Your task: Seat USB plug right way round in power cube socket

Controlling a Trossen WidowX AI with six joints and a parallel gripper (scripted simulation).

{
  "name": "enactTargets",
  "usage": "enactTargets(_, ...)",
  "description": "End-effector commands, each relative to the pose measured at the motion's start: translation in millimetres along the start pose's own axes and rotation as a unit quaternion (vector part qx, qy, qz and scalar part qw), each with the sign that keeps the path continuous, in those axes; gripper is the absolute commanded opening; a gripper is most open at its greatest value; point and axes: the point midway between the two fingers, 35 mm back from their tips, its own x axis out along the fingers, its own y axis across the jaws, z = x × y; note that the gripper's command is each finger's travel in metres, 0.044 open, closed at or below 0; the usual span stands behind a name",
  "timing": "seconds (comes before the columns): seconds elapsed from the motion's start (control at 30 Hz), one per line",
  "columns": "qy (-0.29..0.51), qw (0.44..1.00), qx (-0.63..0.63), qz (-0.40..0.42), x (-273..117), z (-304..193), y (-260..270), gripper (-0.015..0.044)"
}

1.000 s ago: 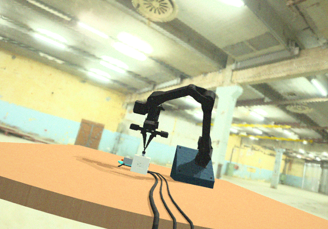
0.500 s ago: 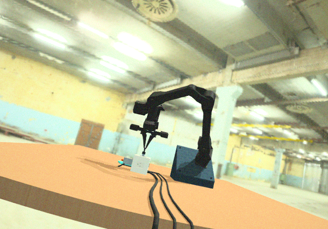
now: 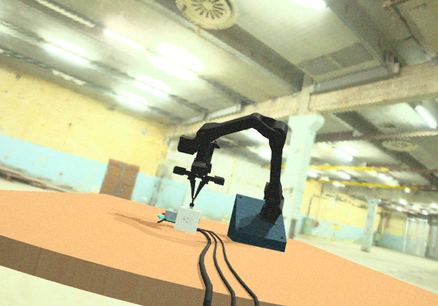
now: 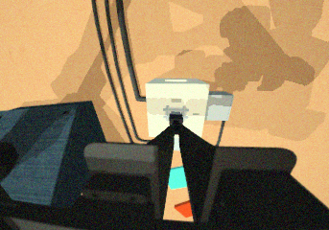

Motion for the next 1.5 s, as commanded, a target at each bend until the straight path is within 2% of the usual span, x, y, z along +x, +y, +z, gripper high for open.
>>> enactTargets(0.0, 0.001, 1.0, 0.002, 0.0, 1.2, 0.3, -0.1, 0.0)
enactTargets(1.47, 0.001, 1.0, 0.002, 0.0, 6.5, 0.6, -0.1, 0.0)
